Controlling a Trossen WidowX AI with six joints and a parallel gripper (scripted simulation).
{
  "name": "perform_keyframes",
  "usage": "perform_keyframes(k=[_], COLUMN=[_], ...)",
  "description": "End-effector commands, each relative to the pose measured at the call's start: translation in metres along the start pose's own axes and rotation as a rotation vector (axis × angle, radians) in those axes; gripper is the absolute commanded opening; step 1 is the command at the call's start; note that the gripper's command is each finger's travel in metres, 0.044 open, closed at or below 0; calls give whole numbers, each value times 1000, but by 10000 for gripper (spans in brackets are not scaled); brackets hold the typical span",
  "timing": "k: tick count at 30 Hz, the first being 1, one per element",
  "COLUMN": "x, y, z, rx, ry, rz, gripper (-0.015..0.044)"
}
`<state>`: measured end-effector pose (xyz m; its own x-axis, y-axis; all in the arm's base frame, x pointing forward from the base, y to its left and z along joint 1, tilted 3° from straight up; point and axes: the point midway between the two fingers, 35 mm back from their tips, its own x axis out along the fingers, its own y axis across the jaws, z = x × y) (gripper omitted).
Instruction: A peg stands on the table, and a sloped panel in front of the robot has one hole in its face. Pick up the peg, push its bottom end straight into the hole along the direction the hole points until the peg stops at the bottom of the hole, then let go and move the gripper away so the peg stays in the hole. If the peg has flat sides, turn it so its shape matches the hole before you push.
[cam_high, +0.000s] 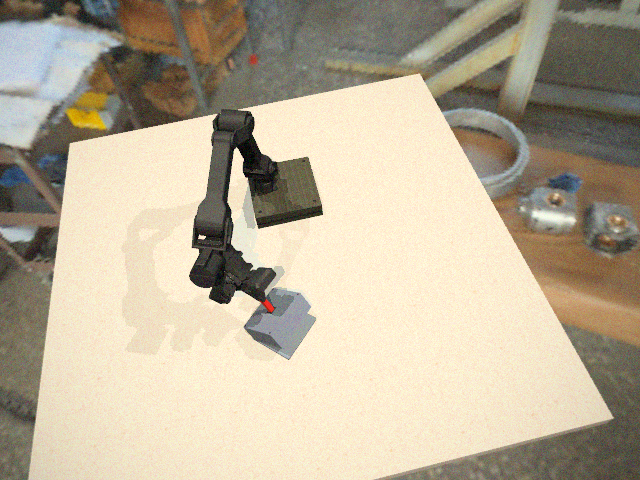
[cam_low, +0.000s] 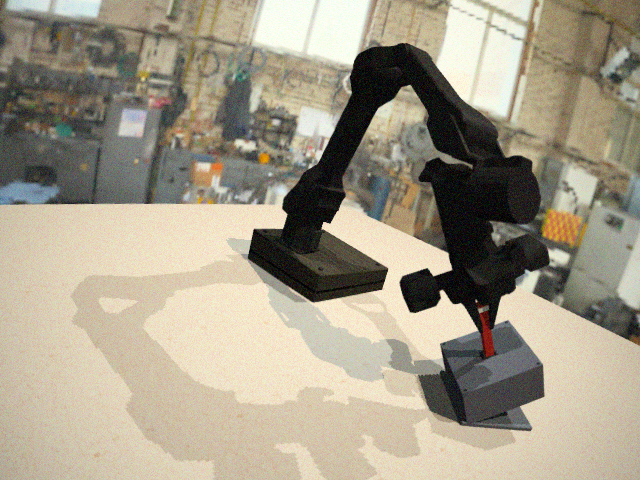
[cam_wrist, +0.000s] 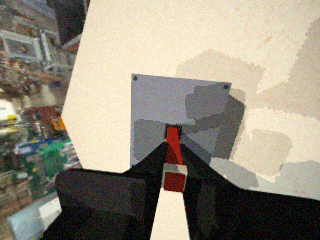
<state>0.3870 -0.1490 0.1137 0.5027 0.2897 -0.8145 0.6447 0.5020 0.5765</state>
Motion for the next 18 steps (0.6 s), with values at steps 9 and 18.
perform_keyframes(k=[9,18], x=[5,9], y=[-1,0], z=[0,0], rx=[6,6], ry=[0,0], rz=[-4,-4], gripper=[0,0])
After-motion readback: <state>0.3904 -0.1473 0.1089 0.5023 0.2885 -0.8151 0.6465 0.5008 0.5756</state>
